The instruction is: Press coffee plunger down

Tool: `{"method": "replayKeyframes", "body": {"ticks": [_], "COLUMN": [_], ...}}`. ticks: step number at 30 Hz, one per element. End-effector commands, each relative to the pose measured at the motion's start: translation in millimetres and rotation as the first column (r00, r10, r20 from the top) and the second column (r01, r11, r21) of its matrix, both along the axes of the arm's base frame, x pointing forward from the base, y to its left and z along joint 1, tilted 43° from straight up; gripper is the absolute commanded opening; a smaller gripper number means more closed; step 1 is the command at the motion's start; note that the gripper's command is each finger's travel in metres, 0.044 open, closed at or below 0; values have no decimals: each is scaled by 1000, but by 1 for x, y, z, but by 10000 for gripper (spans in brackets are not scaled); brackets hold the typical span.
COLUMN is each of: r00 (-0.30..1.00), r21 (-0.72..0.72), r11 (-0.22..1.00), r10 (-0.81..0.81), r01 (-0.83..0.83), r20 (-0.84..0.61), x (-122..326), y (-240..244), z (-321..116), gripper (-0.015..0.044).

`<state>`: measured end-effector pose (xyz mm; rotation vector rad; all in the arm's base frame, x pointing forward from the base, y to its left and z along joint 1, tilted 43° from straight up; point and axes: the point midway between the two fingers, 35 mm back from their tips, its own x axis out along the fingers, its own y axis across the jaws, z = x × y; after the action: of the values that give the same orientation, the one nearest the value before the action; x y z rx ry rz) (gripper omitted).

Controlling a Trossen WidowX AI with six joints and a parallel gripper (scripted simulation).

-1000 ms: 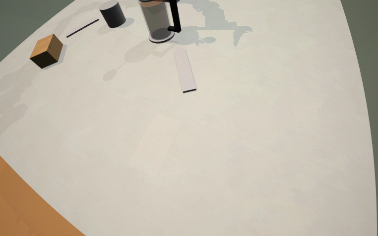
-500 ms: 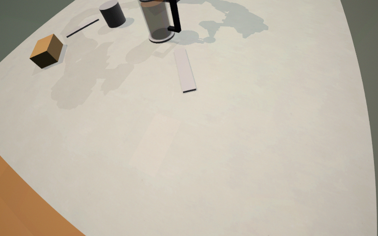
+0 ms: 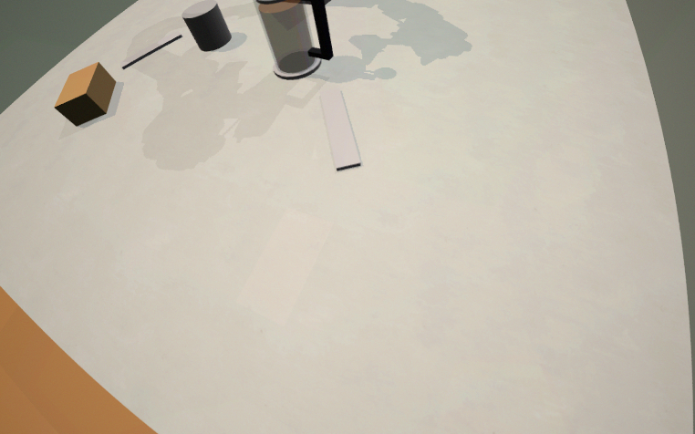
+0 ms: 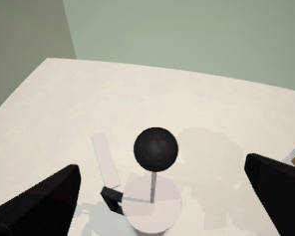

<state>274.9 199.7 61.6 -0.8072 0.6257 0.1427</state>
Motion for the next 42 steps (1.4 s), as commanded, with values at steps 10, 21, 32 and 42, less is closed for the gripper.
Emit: {"method": "replayKeyframes", "body": {"ticks": [10,21,32,42], "r00": [1000,1000,1000,1000], "r21": [-1,-1,-1,-1], "r11": [1000,1000,1000,1000], "r10": [6,6,6,6], "r01": [-6,-6,-6,-6], "r20": [-5,-3,-2,-2], "x": [13,27,32,32], "y": [-3,-5,-7,-7], "z": [-13,-23,-27,-27], "gripper": [440,440,309,127]}}
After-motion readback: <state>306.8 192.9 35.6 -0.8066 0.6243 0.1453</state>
